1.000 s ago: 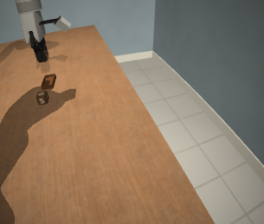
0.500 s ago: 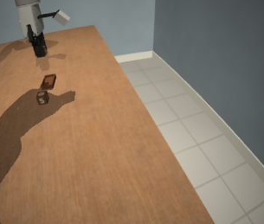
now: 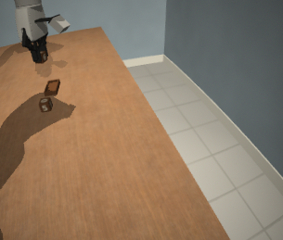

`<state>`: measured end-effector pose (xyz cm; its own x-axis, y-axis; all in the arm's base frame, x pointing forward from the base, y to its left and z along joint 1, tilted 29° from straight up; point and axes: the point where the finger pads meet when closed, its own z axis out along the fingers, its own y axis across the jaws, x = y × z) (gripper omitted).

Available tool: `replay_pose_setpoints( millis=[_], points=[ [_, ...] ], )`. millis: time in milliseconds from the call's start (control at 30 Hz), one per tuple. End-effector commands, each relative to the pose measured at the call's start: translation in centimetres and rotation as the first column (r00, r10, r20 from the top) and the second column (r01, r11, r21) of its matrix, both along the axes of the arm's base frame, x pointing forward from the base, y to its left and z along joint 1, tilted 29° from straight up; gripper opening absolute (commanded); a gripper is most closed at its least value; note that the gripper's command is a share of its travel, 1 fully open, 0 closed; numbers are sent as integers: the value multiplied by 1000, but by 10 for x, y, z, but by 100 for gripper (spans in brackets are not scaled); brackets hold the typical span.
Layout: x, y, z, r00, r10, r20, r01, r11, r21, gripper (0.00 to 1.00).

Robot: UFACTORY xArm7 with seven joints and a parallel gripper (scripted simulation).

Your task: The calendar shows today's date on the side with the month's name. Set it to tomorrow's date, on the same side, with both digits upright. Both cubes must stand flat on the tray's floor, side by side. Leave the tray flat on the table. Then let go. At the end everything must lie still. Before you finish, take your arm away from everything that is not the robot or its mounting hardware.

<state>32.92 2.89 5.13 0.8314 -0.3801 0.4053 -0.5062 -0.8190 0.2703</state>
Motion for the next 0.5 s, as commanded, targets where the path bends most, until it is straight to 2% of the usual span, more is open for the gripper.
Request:
replay_pose_setpoints(
  millis=[0,133,167,300,467],
  points=[
    [-5,-1,-3,985,-160,59,159,987,21,29],
    [-7,-1,-3,976,-206,75,204,979,30,29],
    [-9,-1,-5,951,-291,105,288,956,49,29],
    [-12,-1,-7,915,-380,137,374,925,73,29],
    [-16,0,-10,825,-532,191,517,847,125,29]
  ],
)
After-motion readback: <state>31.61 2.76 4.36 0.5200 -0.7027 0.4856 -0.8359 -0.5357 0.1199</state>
